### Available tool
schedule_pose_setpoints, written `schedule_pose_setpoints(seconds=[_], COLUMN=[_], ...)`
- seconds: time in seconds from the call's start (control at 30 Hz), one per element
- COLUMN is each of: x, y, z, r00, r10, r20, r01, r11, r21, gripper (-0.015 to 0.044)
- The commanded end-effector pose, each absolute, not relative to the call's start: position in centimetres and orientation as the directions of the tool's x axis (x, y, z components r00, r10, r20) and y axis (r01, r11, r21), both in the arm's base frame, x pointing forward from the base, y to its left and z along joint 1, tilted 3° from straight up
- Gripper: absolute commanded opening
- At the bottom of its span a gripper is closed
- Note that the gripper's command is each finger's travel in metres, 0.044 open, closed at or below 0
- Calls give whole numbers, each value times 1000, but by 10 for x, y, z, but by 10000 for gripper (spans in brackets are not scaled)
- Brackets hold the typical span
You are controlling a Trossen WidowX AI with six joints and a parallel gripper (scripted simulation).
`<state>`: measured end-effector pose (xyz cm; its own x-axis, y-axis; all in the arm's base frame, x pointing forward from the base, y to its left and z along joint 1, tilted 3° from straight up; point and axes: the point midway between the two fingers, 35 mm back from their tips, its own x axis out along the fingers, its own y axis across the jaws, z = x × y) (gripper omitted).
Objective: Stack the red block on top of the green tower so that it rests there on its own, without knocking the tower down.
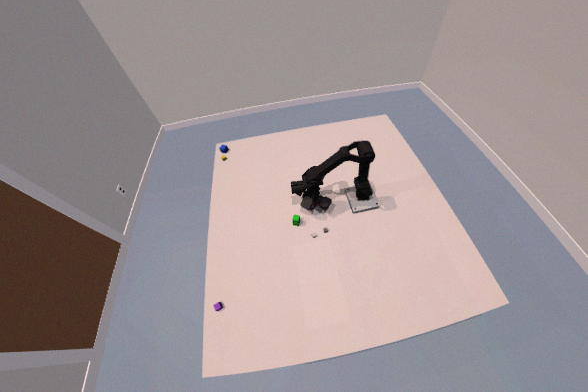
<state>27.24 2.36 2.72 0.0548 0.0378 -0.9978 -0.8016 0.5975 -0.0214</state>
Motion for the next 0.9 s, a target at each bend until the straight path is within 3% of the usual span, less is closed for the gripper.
schedule_pose_setpoints(seconds=[0.0, 0.13, 0.87], x=[272, 272, 267], y=[23, 23, 20], z=[27, 33, 141], r00=[55, 55, 56], r10=[32, 32, 32], r20=[-998, -998, -998], r01=[-798, -798, -798], r11=[602, 602, 602], r21=[-25, -25, -25], gripper=[72, 0, 0])
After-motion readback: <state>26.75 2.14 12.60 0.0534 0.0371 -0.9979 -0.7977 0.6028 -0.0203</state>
